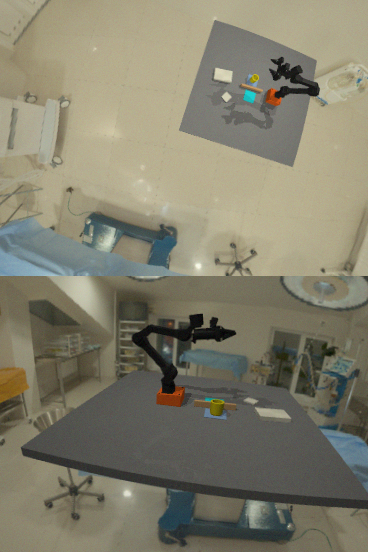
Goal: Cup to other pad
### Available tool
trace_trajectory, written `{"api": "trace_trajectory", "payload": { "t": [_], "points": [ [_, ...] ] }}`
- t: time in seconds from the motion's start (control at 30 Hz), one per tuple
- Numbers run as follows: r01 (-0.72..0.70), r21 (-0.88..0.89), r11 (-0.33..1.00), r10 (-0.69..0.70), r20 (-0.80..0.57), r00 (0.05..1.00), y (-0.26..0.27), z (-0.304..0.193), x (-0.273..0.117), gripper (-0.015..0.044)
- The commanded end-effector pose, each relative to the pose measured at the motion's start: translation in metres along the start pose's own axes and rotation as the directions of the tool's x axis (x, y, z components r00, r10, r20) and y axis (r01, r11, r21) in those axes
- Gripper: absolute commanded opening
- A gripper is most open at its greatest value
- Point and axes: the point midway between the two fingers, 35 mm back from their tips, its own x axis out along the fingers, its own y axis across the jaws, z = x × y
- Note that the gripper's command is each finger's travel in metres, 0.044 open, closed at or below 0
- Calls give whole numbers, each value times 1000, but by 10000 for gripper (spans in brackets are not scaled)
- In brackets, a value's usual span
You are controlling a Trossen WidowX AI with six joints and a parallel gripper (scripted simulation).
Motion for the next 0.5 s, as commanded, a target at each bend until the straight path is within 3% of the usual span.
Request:
{"api": "trace_trajectory", "payload": {
  "t": [0.0,0.1,0.2,0.27,0.33,0.47],
  "points": [
    [2,-12,1000,-3,-16,1000,-1,-3,2,374],
    [-6,-173,985,-38,-244,969,-11,-52,18,295],
    [-125,-340,932,-76,-521,850,-25,-116,23,216],
    [-257,-396,882,-94,-681,726,-34,-155,17,166],
    [-413,-393,822,-102,-814,572,-41,-191,5,166],
    [-711,-208,672,-89,-976,201,-50,-247,-35,166]
  ]
}}
